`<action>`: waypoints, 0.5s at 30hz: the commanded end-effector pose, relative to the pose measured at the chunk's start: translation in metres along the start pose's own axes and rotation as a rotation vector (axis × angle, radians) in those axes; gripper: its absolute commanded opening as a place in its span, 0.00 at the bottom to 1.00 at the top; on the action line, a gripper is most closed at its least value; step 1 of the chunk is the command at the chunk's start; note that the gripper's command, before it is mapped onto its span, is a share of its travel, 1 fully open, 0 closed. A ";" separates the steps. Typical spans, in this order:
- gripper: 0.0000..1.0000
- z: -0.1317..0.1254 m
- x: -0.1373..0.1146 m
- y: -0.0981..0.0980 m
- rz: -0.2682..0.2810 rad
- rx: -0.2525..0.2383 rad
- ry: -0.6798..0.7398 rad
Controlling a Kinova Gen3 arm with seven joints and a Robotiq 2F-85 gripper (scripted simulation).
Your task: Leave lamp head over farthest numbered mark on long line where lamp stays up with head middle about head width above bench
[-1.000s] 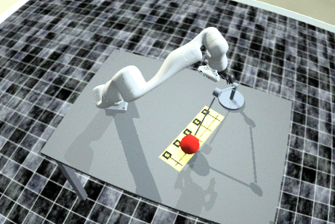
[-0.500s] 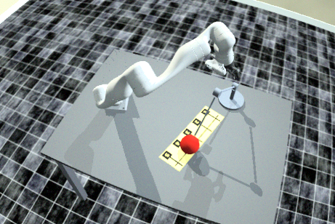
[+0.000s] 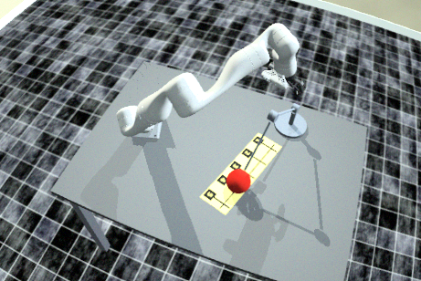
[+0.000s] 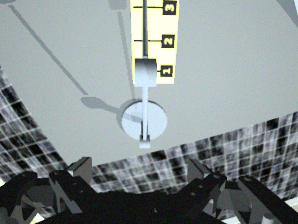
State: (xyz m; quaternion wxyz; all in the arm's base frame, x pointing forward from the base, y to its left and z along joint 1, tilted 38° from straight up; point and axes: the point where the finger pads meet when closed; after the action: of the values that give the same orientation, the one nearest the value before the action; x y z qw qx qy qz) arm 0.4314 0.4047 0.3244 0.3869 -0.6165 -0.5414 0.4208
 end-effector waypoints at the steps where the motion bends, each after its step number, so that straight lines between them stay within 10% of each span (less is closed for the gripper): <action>1: 1.00 0.004 0.004 0.003 0.000 0.001 -0.005; 15: 1.00 0.006 0.007 0.007 0.123 0.000 -0.009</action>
State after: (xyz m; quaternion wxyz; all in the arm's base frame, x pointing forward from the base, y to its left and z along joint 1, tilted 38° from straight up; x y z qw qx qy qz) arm 0.4324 0.3997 0.3229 0.3636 -0.6470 -0.5085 0.4367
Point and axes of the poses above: the point where the finger pads meet when closed, its own y axis out along the fingers, its own z axis across the jaws, x = y × z, and after that the axes turned 2 degrees about -y, right-handed
